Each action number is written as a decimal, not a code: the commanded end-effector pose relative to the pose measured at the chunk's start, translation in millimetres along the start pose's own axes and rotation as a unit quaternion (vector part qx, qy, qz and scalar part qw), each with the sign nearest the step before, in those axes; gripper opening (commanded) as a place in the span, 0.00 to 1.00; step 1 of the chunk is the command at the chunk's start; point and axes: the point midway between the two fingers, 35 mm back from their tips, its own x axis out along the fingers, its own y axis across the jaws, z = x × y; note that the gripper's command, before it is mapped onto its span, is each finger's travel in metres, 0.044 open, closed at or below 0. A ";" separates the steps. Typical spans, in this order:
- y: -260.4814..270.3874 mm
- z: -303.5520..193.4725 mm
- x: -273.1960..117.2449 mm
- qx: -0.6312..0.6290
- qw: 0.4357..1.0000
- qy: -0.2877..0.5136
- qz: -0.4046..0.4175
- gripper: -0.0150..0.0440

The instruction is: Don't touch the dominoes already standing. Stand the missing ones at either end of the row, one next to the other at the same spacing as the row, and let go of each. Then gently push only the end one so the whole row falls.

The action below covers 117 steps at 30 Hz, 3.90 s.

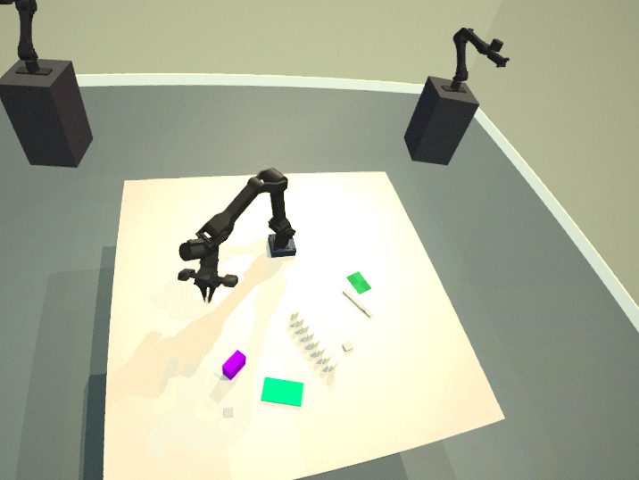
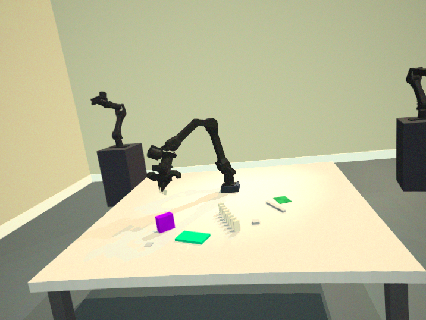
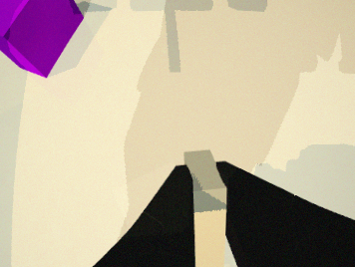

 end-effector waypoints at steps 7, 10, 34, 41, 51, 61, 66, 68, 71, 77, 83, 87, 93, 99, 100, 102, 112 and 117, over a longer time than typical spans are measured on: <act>-5.0 -4.4 1.1 0.010 0.997 -0.082 0.011 0.30; -6.2 -5.7 0.0 0.010 0.994 -0.108 0.014 0.30; 3.7 -28.0 -27.8 -0.027 0.957 -0.287 0.040 0.30; 13.9 -38.7 -40.4 -0.049 0.942 -0.329 0.048 0.30; 34.3 -56.5 -59.5 -0.087 0.919 -0.379 0.059 0.30; 35.9 -57.9 -60.8 -0.090 0.918 -0.382 0.060 0.30; 35.9 -57.9 -60.8 -0.090 0.918 -0.382 0.060 0.30; 35.9 -57.9 -60.8 -0.090 0.918 -0.382 0.060 0.30; 34.7 -59.2 -57.7 -0.090 0.918 -0.382 0.060 0.30; 30.4 -65.1 -45.2 -0.088 0.918 -0.382 0.061 0.30; 27.1 -71.8 -32.8 -0.086 0.918 -0.381 0.062 0.30; 25.4 -76.7 -24.6 -0.085 0.919 -0.381 0.062 0.30; 23.8 -84.7 -12.5 -0.084 0.919 -0.380 0.063 0.30; 23.2 -93.4 -0.8 -0.082 0.919 -0.380 0.064 0.30; 23.2 -94.9 1.1 -0.082 0.919 -0.380 0.064 0.30; 23.3 -98.0 4.9 -0.081 0.919 -0.380 0.064 0.30; 25.5 -114.3 22.9 -0.078 0.920 -0.379 0.065 0.30; 27.5 -122.6 31.0 -0.077 0.920 -0.378 0.066 0.30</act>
